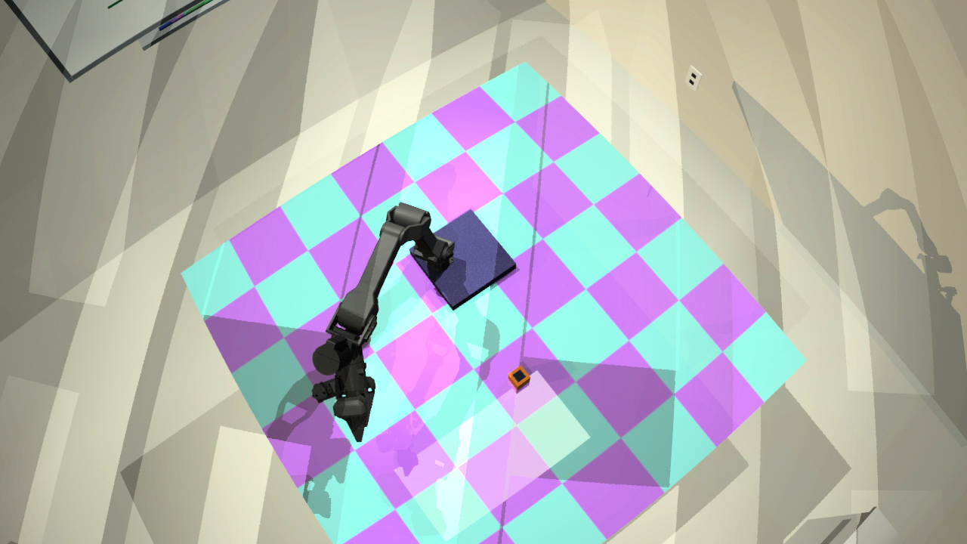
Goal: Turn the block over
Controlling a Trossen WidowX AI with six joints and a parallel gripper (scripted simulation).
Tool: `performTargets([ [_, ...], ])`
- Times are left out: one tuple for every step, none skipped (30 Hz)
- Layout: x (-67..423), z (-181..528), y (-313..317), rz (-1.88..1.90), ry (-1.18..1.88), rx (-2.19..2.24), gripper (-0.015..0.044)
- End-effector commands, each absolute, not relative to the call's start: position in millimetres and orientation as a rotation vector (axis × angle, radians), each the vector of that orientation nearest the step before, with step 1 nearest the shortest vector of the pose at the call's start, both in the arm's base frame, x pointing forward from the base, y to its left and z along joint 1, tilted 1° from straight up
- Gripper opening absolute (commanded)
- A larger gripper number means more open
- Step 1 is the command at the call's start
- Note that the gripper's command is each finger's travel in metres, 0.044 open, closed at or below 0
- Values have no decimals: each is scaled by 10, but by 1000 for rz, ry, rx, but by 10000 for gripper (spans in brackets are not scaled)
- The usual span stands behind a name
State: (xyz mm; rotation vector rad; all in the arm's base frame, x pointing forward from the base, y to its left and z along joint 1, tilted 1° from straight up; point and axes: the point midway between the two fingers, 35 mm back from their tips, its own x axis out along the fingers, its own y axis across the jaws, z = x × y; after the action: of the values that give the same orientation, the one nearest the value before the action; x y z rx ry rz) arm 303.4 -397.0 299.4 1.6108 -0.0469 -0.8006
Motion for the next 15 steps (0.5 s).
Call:
performTargets([
  [3478, 2623, -3504, -793, 229, 1458, 440],
  [3561, 2547, -3389, -785, 291, 1417, 440],
  [3640, 2471, -3269, -776, 354, 1373, 440],
  [3715, 2395, -3143, -763, 418, 1328, 440],
  [3784, 2319, -3014, -749, 481, 1280, 440],
  [3854, 2269, -2875, -731, 529, 1239, 440],
  [3906, 2224, -2761, -716, 571, 1203, 440],
  [3954, 2174, -2644, -699, 616, 1164, 440],
  [4003, 2116, -2508, -679, 668, 1117, 440],
  [4048, 2058, -2367, -656, 721, 1067, 440],
  [4086, 2001, -2224, -632, 773, 1016, 440],
  [4116, 1944, -2089, -607, 825, 965, 440],
  [4139, 1888, -1955, -580, 876, 912, 440],
  [4156, 1834, -1821, -552, 926, 859, 440],
  [4165, 1780, -1696, -524, 975, 805, 440],
])
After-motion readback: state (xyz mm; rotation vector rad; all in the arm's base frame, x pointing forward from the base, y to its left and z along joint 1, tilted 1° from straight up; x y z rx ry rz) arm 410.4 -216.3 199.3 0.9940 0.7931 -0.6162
